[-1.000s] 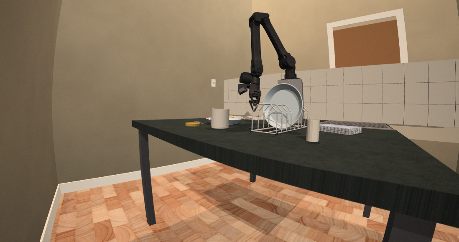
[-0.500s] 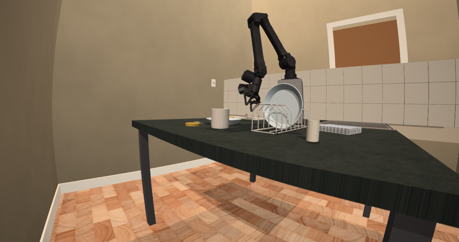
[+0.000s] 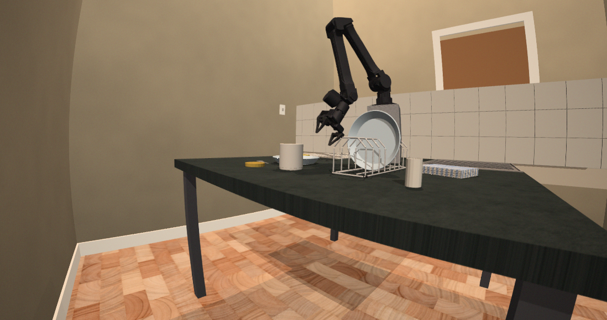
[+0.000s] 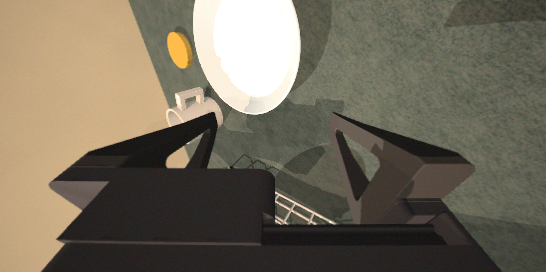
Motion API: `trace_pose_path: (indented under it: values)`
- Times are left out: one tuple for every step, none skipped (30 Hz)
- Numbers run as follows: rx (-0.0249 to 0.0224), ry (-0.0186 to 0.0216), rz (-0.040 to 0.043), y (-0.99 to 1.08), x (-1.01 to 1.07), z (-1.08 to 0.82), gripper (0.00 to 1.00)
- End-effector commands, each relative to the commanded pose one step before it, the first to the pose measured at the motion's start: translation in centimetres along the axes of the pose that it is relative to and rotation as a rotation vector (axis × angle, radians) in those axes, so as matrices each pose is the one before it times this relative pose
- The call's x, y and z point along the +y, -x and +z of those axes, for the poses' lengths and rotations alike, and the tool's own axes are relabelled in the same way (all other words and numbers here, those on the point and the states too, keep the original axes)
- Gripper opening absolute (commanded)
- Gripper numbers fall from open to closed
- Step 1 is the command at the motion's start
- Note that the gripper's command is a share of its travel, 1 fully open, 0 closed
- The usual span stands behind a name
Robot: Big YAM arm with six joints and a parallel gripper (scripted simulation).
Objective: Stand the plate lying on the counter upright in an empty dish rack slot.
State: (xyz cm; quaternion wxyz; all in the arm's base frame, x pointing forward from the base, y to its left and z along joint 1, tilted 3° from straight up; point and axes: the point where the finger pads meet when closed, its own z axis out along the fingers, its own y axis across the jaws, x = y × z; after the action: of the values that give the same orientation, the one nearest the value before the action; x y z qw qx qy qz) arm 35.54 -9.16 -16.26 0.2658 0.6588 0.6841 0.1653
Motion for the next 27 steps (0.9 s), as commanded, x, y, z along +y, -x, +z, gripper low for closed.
trace_pose_path:
  values:
    - [-0.02854,0.04007,0.14649,-0.285,-0.141,-0.138,1.00]
    - [-0.00719,0.01234,0.02431,0.082,0.186,-0.068,1.00]
    - [-0.00584,0.01062,0.02070,0.066,0.161,-0.060,1.00]
    - [-0.00466,0.00890,0.01723,0.052,0.136,-0.051,1.00]
    - [-0.00363,0.00724,0.01392,0.040,0.111,-0.042,1.00]
    - [-0.00275,0.00566,0.01084,0.030,0.087,-0.033,1.00]
    - [-0.00200,0.00435,0.00805,0.022,0.071,-0.021,1.00]
    - [-0.00145,0.00621,0.00566,0.017,0.195,0.086,1.00]
    - [0.00000,0.00000,0.00000,0.000,0.000,0.000,1.00]
    - [0.00000,0.00000,0.00000,0.000,0.000,0.000,1.00]
    - [-0.00764,0.00486,0.01094,0.381,0.168,0.101,1.00]
    - [-0.00073,0.00035,0.00216,0.021,-0.013,-0.025,1.00]
    - [-0.00005,0.00013,0.00057,-0.005,-0.005,-0.010,1.00]
    - [-0.00001,0.00001,0.00008,-0.001,-0.001,-0.002,1.00]
    - [0.00004,-0.00001,0.00000,-0.001,0.000,0.000,1.00]
    - [0.00062,0.00000,0.00000,-0.011,0.000,0.000,1.00]
    - [0.00004,-0.00001,0.00000,-0.001,0.000,0.000,1.00]
    - [0.00000,0.00000,0.00000,0.000,0.000,0.000,0.26]
    - [0.00000,0.00000,0.00000,0.000,0.000,0.000,0.26]
    - [0.00000,0.00000,0.00000,0.000,0.000,0.000,0.26]
    - [0.00000,0.00000,0.00000,0.000,0.000,0.000,0.26]
    - [0.00000,0.00000,0.00000,0.000,0.000,0.000,0.26]
    - [0.00000,0.00000,0.00000,0.000,0.000,0.000,0.26]
    - [0.00000,0.00000,0.00000,0.000,0.000,0.000,0.26]
    - [0.00000,0.00000,0.00000,0.000,0.000,0.000,0.26]
    - [0.00000,0.00000,0.00000,0.000,0.000,0.000,0.26]
    - [0.00000,0.00000,0.00000,0.000,0.000,0.000,0.26]
